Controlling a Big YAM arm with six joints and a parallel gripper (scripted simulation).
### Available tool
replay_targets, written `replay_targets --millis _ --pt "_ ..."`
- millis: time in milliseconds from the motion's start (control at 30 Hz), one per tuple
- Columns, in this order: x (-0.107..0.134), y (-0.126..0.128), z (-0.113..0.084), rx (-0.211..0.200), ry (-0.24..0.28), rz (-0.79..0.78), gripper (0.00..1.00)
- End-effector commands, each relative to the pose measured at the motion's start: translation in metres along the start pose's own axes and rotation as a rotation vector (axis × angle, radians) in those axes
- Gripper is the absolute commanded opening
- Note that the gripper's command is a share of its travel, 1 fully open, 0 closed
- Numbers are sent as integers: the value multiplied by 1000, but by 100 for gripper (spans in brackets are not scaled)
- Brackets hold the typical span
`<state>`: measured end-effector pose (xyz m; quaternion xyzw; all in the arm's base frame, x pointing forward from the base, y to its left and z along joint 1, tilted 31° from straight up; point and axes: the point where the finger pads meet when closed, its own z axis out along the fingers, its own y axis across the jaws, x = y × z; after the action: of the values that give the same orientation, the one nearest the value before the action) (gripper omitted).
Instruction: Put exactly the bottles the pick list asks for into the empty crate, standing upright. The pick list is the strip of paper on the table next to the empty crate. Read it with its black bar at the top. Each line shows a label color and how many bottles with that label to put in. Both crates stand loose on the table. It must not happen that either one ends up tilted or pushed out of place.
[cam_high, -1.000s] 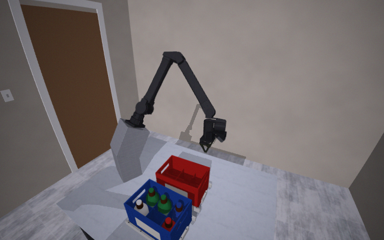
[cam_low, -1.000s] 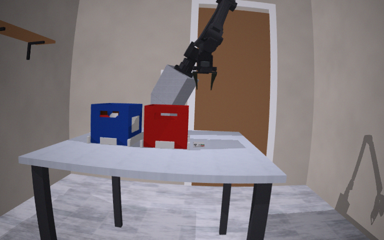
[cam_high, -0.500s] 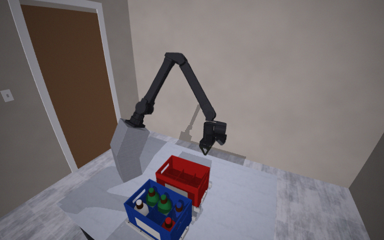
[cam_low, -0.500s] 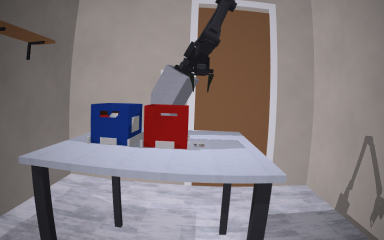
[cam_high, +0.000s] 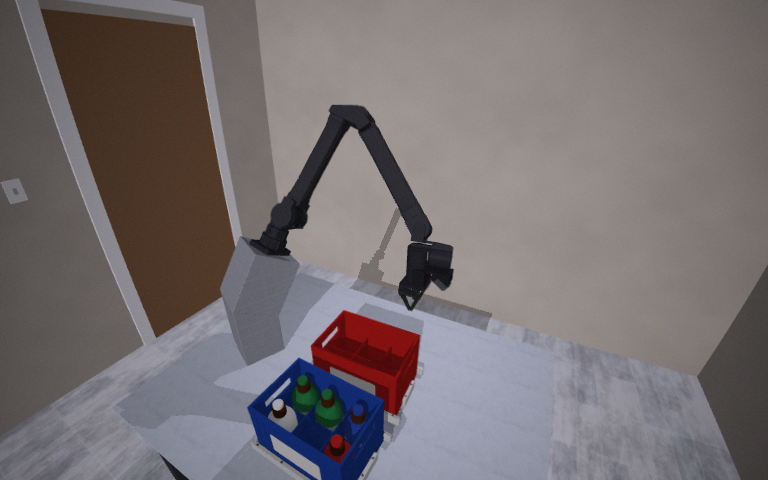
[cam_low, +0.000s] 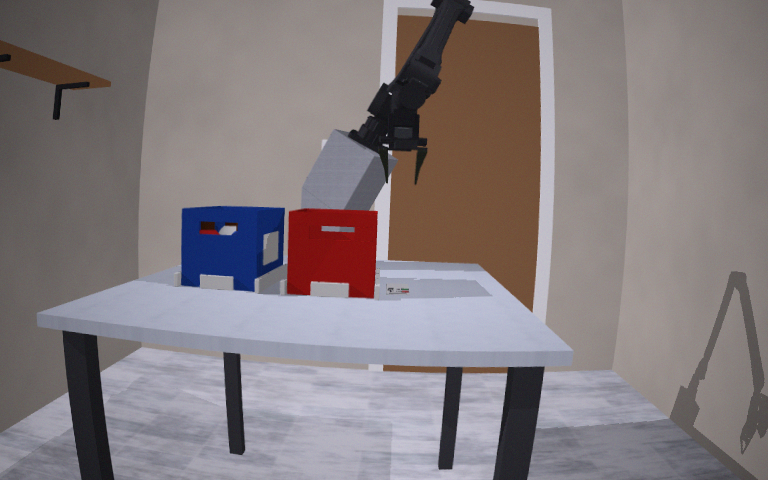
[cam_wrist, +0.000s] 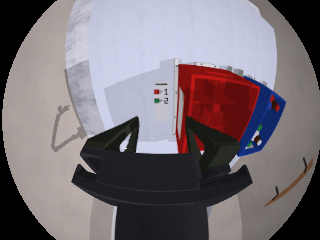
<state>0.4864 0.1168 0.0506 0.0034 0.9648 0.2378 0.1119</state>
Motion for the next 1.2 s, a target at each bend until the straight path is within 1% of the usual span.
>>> replay_targets --millis 0,1067,1167 --pt "-3 16 -8 -8 -17 -40 61" --pt "1 16 -7 -6 -11 -25 61" --pt "-2 18 -8 -7 -16 -27 61"
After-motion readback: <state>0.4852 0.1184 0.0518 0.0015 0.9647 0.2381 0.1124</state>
